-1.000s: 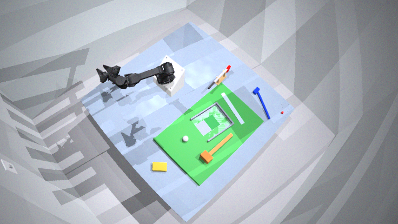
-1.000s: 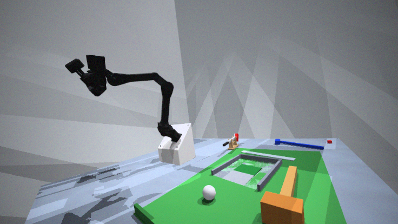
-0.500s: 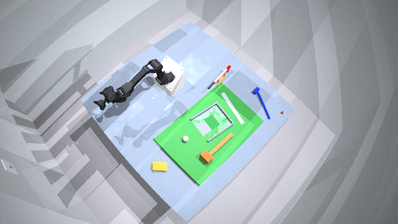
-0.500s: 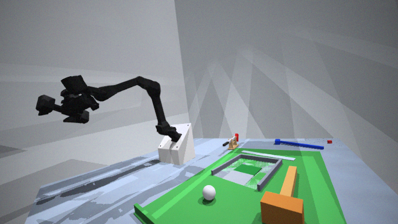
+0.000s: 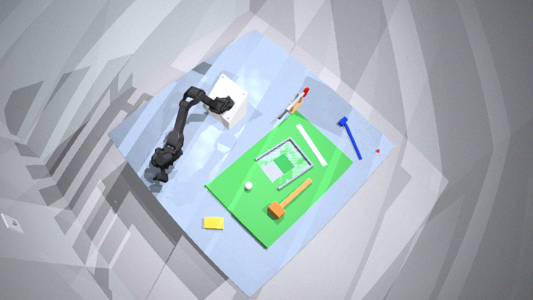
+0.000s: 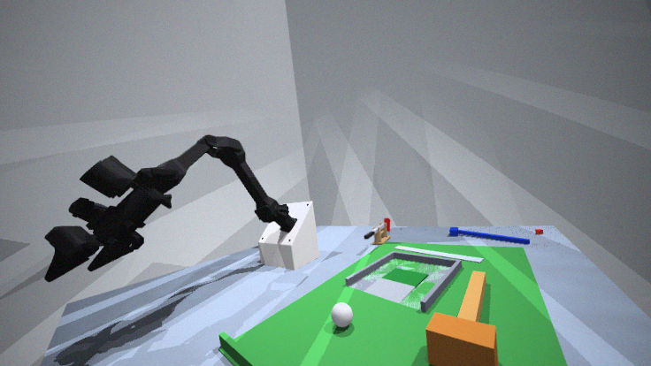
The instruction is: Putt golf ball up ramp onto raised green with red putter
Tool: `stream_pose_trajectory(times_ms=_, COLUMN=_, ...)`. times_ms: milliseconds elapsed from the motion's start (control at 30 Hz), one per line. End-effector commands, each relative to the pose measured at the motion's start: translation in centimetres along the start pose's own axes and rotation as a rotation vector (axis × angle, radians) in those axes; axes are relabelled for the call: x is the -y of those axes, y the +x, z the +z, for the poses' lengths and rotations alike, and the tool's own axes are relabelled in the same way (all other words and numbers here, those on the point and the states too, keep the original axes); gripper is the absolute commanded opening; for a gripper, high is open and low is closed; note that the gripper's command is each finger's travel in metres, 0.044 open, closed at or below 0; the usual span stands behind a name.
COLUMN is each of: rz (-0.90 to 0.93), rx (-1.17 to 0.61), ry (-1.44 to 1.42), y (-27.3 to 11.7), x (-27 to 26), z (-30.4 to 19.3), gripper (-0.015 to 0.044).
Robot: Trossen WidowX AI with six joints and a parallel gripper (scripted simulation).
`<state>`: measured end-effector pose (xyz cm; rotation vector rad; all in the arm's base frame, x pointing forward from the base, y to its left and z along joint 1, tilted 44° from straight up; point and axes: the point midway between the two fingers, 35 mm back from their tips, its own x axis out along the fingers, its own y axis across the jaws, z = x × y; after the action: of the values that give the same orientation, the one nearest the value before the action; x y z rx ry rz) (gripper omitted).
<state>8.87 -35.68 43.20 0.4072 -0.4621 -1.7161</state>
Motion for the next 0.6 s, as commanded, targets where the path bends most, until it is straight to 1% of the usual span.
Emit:
stream_pose_trajectory(times_ms=0, rz=0.074, rx=-0.129, ry=-0.147, y=-0.4, x=-2.7, z=-5.6, gripper=0.0440)
stream_pose_trajectory(times_ms=133, rz=0.179, rx=-0.251, ry=-0.287, y=-2.2, x=-5.7, z=-11.0, gripper=0.0440)
stream_pose_trajectory(times_ms=267, rz=0.298, rx=-0.363, ry=-0.427, y=-5.2, x=-8.4, z=-16.3, gripper=0.0440)
stream_pose_trajectory(times_ms=367, rz=0.391, rx=-0.438, ry=-0.533, y=-7.9, x=-10.1, z=-20.1, gripper=0.0440)
stream_pose_trajectory(times_ms=567, rz=0.587, rx=-0.590, ry=-0.798, y=-14.8, x=-10.9, z=-28.2, gripper=0.0440)
